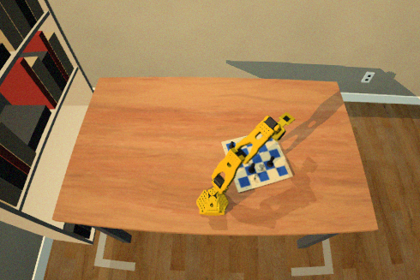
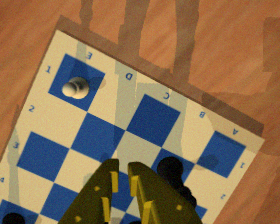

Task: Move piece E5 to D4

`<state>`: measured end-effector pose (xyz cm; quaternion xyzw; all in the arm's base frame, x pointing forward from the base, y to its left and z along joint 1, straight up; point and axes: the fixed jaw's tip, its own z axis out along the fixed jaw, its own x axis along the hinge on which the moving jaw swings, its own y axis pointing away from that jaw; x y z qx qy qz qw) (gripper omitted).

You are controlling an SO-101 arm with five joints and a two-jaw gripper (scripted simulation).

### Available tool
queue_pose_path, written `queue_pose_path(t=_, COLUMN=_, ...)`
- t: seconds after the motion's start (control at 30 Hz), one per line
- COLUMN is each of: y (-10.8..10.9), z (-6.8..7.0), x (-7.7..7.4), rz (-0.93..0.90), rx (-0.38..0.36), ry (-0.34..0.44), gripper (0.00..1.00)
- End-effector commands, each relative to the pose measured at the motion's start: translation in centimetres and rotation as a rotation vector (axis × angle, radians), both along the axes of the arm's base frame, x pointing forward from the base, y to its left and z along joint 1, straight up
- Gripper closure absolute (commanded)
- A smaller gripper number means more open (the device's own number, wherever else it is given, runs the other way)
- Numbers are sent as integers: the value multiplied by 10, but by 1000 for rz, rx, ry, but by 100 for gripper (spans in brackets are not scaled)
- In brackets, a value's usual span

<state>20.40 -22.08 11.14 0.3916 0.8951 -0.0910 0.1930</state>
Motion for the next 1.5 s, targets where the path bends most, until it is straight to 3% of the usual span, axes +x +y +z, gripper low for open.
queue_pose_path(t=0.0, y=-3, z=-3, x=-2, rz=-17, rx=26, ry=18, gripper=100)
queue_pose_path(t=0.9, y=-3, z=-4, x=-2, rz=-18, rx=28, ry=20, gripper=100)
queue_pose_path(t=1.1, y=-5, z=-13, x=-5, rz=-27, rx=54, ry=43, gripper=100)
queue_pose_path(t=1.47, y=-5, z=-14, x=-5, rz=-27, rx=56, ry=44, gripper=100)
